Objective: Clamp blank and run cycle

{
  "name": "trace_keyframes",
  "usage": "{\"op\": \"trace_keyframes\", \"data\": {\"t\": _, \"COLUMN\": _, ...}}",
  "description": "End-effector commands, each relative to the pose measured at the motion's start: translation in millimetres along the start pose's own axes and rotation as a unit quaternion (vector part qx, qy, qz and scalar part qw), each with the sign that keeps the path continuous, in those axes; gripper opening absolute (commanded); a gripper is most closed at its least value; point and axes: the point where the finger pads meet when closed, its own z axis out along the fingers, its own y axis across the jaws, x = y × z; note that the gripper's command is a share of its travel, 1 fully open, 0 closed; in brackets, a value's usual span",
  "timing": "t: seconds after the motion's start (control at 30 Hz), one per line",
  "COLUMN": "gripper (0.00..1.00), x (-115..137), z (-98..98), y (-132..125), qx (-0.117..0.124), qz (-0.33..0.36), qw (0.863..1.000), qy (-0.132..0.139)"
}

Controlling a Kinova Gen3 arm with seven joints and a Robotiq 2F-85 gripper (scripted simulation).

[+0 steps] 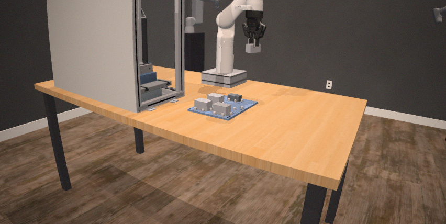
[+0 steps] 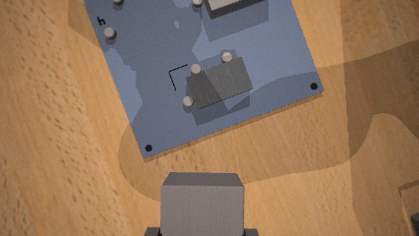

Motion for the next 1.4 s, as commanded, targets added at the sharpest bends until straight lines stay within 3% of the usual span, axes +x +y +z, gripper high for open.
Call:
{"op": "trace_keyframes", "data": {"t": 0.0, "gripper": 0.10, "x": 1.2, "z": -2.2, "y": -1.5, "qx": 0.003, "qz": -0.011, "qw": 1.000, "qy": 0.002}}
{"op": "trace_keyframes", "data": {"t": 0.2, "gripper": 0.10, "x": 1.2, "z": -2.2, "y": -1.5, "qx": 0.003, "qz": -0.011, "qw": 1.000, "qy": 0.002}}
{"op": "trace_keyframes", "data": {"t": 0.37, "gripper": 0.10, "x": 1.5, "z": -2.5, "y": -1.8, "qx": 0.003, "qz": -0.119, "qw": 0.993, "qy": 0.003}}
{"op": "trace_keyframes", "data": {"t": 0.77, "gripper": 0.10, "x": 1.5, "z": -2.5, "y": -1.8, "qx": 0.003, "qz": -0.119, "qw": 0.993, "qy": 0.003}}
{"op": "trace_keyframes", "data": {"t": 0.93, "gripper": 0.10, "x": 1.6, "z": -2.6, "y": -1.9, "qx": 0.004, "qz": -0.182, "qw": 0.983, "qy": 0.005}}
{"op": "trace_keyframes", "data": {"t": 1.33, "gripper": 0.10, "x": 1.6, "z": -2.6, "y": -1.9, "qx": 0.004, "qz": -0.182, "qw": 0.983, "qy": 0.005}}
{"op": "trace_keyframes", "data": {"t": 1.37, "gripper": 0.10, "x": 4.0, "z": -5.9, "y": 6.8, "qx": 0.003, "qz": -0.178, "qw": 0.984, "qy": 0.003}}
